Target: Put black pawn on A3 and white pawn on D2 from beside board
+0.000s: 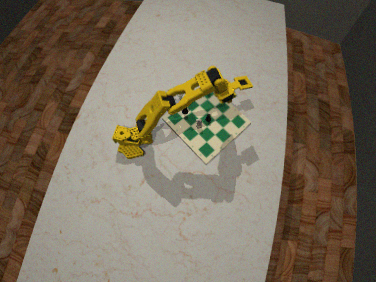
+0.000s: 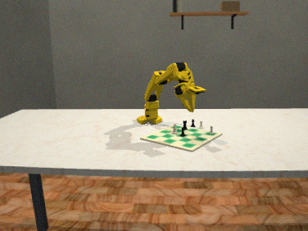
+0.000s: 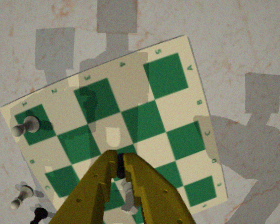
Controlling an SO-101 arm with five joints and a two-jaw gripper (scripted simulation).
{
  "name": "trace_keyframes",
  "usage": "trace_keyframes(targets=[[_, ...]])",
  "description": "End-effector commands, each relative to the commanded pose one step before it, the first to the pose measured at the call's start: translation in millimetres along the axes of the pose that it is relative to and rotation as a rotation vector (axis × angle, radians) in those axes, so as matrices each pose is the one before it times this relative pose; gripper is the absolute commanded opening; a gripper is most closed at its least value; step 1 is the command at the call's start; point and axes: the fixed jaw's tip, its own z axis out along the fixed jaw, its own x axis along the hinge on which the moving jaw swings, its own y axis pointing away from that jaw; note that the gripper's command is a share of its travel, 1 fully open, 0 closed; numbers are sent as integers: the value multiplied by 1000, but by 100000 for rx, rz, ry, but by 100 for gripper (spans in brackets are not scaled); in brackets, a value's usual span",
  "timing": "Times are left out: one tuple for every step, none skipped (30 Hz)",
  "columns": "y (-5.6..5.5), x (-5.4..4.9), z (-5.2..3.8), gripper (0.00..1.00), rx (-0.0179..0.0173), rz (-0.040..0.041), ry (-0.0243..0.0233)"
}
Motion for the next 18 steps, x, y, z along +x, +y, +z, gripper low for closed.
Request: trace_keyframes(targets=[[2951, 1232, 1170, 0, -504, -370, 1300], [1, -1, -1, 0, 0, 0, -1], [-1, 1, 1, 0, 0, 0, 1], [1, -1, -1, 0, 0, 0, -1], [-1, 1, 1, 0, 0, 0, 1], [1, -1, -1, 0, 0, 0, -1], [-1, 1, 1, 0, 0, 0, 1], [27, 29, 62, 0, -4, -9, 25], [150, 172, 362, 0, -22, -53, 148], [0, 0, 0, 0, 0, 0, 0], [0, 0, 0, 0, 0, 0, 0], [321, 365, 768, 0, -46, -113, 314], [470, 539, 1130, 0, -67, -166, 462], [557, 636, 1334, 0, -79, -196, 545], [556, 637, 1336, 0, -78, -197, 547], [471, 537, 1129, 0, -65, -167, 461], [320, 367, 771, 0, -44, -114, 315], [151, 170, 361, 0, -21, -53, 147]])
